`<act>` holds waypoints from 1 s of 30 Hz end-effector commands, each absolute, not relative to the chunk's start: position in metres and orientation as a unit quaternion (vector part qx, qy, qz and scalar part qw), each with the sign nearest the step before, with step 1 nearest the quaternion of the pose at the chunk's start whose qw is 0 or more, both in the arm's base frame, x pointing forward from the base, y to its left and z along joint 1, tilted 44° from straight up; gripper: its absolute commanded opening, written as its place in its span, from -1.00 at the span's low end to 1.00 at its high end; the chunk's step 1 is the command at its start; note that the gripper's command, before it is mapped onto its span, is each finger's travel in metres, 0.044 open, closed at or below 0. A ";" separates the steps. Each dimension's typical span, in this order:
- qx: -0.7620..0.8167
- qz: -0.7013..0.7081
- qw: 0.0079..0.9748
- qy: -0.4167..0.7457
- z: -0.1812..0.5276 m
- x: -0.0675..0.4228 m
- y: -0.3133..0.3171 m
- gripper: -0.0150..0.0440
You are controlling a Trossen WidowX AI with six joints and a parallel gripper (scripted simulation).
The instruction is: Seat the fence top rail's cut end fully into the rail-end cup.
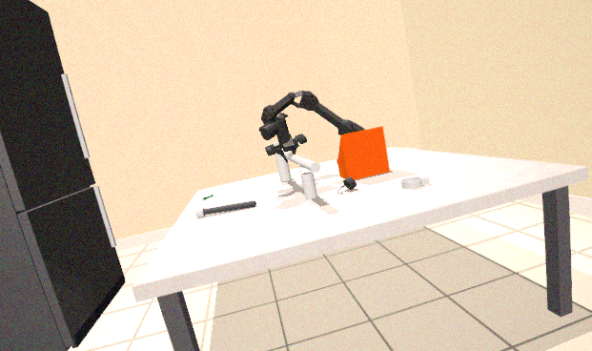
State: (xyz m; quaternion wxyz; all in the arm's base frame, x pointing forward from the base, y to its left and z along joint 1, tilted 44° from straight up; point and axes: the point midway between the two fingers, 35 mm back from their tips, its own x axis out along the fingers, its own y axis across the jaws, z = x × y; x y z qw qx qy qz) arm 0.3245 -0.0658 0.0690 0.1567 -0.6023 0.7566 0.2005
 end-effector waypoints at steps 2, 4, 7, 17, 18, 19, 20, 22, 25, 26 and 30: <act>-0.610 0.196 0.156 0.751 0.072 0.328 -0.061 -0.49; -0.610 0.196 0.156 0.751 0.072 0.328 -0.061 -0.49; -0.610 0.196 0.156 0.751 0.072 0.328 -0.061 -0.49; -0.602 0.201 0.156 0.757 0.070 0.325 -0.066 -0.49; -0.602 0.201 0.156 0.757 0.070 0.325 -0.067 -0.49; -0.602 0.201 0.156 0.757 0.070 0.325 -0.067 -0.49; -0.602 0.201 0.156 0.757 0.071 0.325 -0.067 -0.49; -0.602 0.201 0.156 0.757 0.071 0.325 -0.067 -0.49; -0.602 0.201 0.156 0.757 0.072 0.325 -0.068 -0.49; -0.602 0.201 0.156 0.757 0.072 0.325 -0.068 -0.49; -0.602 0.201 0.156 0.757 0.074 0.325 -0.069 -0.49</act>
